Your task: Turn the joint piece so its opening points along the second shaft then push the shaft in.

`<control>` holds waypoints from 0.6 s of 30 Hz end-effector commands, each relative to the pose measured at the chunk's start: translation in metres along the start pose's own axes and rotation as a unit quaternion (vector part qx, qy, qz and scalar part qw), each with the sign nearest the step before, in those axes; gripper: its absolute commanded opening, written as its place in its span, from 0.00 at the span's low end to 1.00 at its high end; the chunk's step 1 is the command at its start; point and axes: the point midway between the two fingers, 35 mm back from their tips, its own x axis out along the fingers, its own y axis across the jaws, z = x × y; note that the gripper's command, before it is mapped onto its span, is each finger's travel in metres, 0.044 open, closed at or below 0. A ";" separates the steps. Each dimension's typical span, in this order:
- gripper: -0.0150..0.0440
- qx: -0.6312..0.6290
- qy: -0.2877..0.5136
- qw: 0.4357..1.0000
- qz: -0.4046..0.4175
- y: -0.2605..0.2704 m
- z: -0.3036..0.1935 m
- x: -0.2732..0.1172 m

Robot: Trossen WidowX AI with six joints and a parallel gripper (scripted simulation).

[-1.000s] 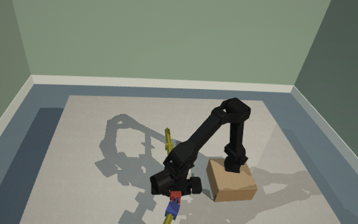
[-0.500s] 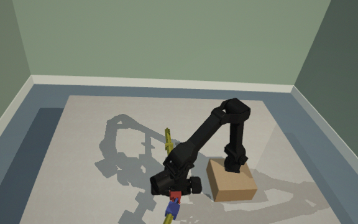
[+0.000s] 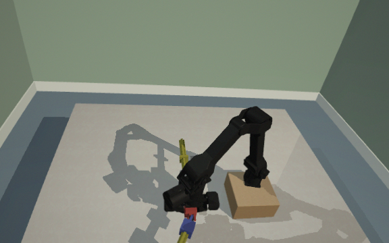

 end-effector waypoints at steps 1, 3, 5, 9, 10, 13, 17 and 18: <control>0.59 0.000 0.000 1.000 0.000 0.000 0.000 0.000; 0.68 0.000 0.000 1.000 0.000 0.000 0.000 0.000; 0.77 0.000 0.000 1.000 0.000 0.000 0.000 0.000; 0.95 0.000 0.000 1.000 0.000 0.000 0.000 0.000; 0.99 0.000 0.000 1.000 0.000 0.000 0.000 0.000; 1.00 0.000 0.000 1.000 0.000 0.000 0.000 0.000; 1.00 0.000 0.000 1.000 0.000 0.000 0.000 0.000; 1.00 0.000 0.000 1.000 0.000 0.000 0.000 0.000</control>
